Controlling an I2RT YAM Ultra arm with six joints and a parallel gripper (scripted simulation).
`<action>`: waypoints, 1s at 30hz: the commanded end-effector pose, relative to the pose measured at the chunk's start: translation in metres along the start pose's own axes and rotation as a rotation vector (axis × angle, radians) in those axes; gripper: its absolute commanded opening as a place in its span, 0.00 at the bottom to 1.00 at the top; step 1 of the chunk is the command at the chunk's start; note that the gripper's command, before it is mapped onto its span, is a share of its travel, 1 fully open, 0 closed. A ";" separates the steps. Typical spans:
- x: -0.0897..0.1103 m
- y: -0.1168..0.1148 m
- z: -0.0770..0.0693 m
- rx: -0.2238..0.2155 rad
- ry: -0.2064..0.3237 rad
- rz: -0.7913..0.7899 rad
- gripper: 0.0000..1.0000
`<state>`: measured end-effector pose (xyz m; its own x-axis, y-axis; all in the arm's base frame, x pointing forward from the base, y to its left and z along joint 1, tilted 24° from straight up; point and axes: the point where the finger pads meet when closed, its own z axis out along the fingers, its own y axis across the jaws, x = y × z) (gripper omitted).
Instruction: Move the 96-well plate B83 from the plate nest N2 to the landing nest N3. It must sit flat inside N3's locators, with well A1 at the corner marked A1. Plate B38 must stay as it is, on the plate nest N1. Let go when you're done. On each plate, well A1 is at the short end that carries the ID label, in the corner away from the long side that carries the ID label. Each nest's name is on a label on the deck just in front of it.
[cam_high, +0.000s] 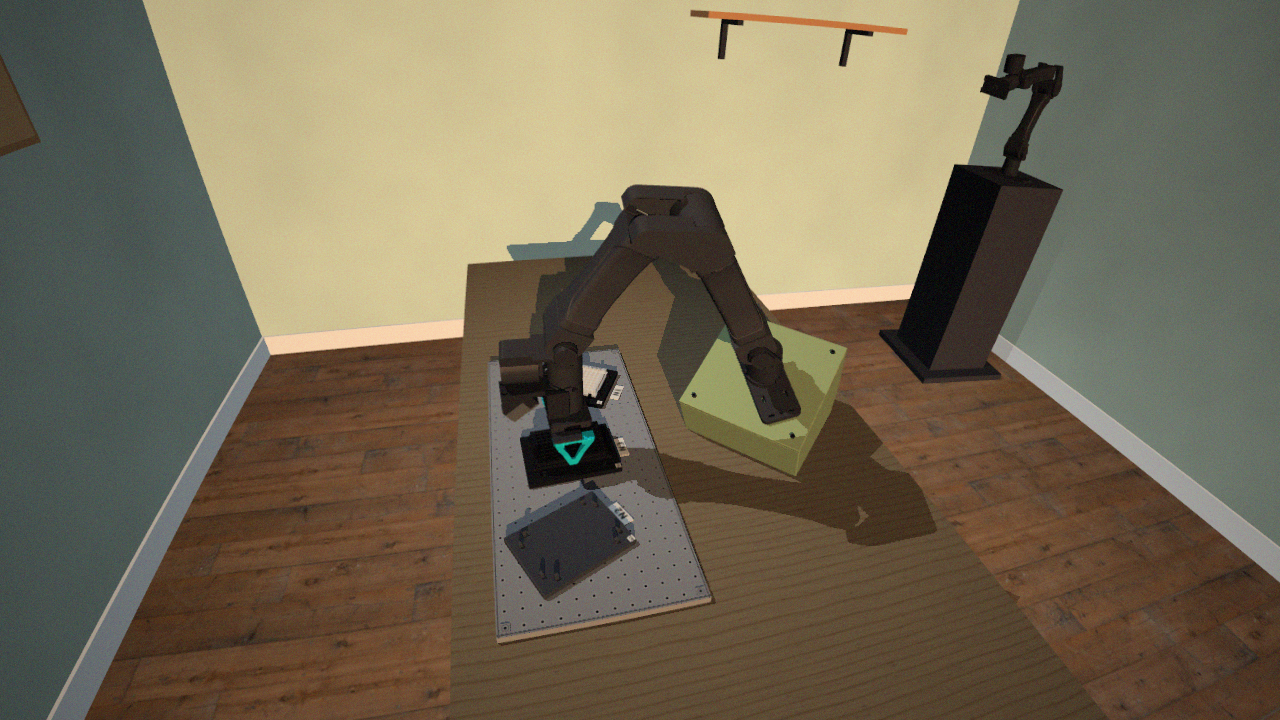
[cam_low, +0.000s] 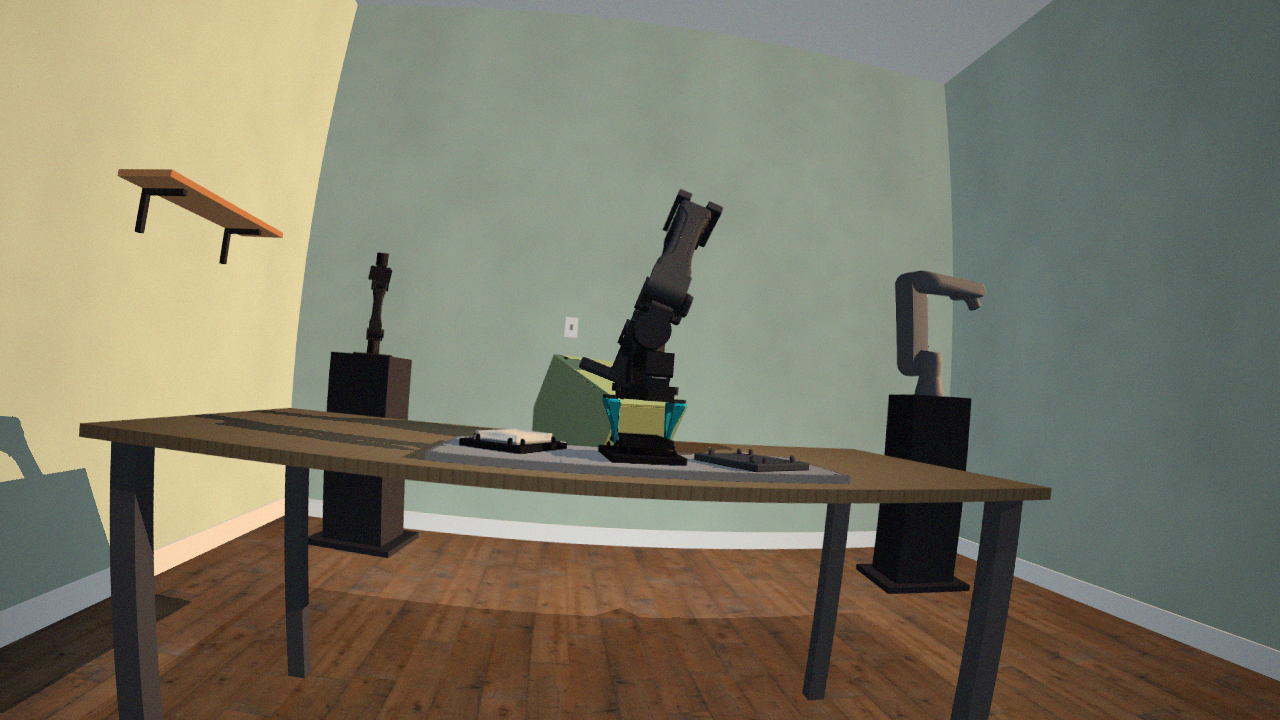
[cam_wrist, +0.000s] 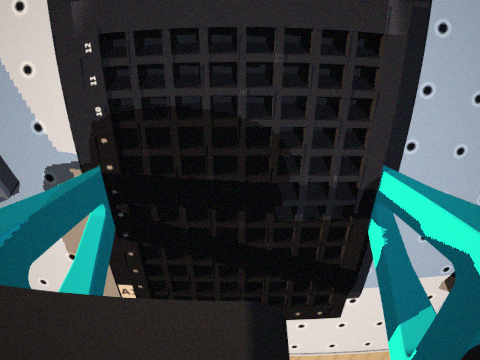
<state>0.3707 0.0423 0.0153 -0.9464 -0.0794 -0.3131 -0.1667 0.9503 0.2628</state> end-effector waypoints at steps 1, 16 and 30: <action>-0.003 0.000 -0.002 0.002 -0.012 -0.001 0.00; -0.002 0.000 0.000 0.002 -0.012 -0.001 0.00; -0.002 0.000 0.002 0.002 -0.012 -0.001 0.00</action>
<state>0.3710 0.0437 0.0113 -0.9462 -0.0794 -0.3138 -0.1669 0.9503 0.2630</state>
